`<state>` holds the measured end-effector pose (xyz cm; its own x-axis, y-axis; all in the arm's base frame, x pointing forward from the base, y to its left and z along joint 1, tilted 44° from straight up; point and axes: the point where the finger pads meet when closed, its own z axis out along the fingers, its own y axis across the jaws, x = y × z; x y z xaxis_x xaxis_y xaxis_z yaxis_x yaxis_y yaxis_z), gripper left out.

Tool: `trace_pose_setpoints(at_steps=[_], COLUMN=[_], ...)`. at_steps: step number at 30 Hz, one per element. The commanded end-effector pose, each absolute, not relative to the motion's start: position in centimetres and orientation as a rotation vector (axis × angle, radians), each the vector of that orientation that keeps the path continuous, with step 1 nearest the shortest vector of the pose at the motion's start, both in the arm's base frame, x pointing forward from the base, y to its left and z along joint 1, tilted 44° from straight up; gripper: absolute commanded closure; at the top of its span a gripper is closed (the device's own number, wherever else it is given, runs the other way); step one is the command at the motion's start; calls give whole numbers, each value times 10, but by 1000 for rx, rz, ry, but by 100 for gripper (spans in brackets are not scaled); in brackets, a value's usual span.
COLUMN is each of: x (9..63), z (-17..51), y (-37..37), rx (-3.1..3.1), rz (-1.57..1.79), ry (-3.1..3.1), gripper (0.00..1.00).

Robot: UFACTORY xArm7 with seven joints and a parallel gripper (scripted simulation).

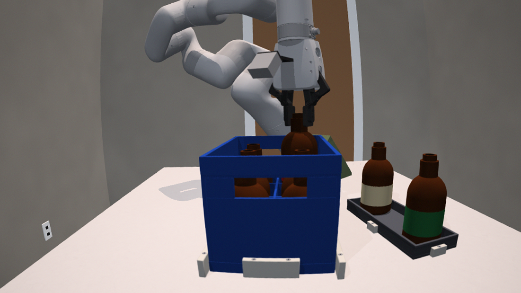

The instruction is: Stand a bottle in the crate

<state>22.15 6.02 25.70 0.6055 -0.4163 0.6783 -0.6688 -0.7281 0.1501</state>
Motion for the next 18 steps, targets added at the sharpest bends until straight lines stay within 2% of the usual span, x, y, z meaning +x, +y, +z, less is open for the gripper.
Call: trace_pose_setpoints(at_steps=[1, 18], x=[222, 223], z=[258, 256], y=[61, 59], rx=[2445, 2445], rz=[892, 892], ry=[-868, -868], gripper=[100, 100])
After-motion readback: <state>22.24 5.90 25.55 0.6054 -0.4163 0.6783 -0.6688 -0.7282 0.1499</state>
